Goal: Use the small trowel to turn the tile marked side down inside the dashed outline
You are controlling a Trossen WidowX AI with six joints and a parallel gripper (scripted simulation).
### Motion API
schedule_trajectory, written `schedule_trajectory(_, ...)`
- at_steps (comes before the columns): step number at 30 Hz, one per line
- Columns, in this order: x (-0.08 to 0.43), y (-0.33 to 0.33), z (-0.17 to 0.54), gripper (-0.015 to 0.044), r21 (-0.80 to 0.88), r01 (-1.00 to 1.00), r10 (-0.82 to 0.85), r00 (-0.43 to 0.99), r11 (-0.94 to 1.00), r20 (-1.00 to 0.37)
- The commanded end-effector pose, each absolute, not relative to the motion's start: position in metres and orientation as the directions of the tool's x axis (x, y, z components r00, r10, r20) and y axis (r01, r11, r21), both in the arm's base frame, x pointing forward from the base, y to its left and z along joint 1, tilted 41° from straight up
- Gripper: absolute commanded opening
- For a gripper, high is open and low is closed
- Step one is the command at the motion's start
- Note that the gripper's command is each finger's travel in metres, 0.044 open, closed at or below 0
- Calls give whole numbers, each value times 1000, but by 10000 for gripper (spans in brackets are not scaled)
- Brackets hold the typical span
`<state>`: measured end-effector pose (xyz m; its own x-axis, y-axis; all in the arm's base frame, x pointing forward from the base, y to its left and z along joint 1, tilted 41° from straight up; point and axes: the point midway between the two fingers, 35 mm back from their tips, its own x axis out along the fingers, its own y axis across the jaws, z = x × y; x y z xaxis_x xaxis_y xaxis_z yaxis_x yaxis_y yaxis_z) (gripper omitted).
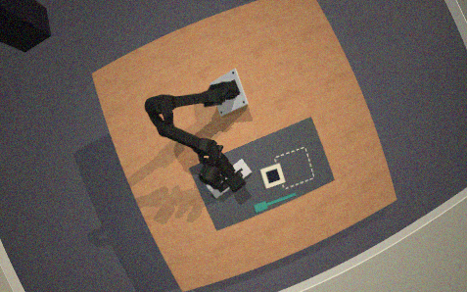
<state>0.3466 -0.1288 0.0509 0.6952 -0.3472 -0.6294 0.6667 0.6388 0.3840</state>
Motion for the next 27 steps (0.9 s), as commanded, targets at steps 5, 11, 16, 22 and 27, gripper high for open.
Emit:
schedule_trajectory(5,379,-119,43,0,436,675,-425,725,595,-542)
schedule_trajectory(11,396,-109,35,0,483,674,-475,737,558,-480)
schedule_trajectory(16,406,-99,28,0,529,665,-512,745,527,-428)
schedule_trajectory(22,408,-98,27,0,536,664,-516,746,522,-421)
schedule_trajectory(27,408,-101,25,0,535,664,-516,746,522,-421)
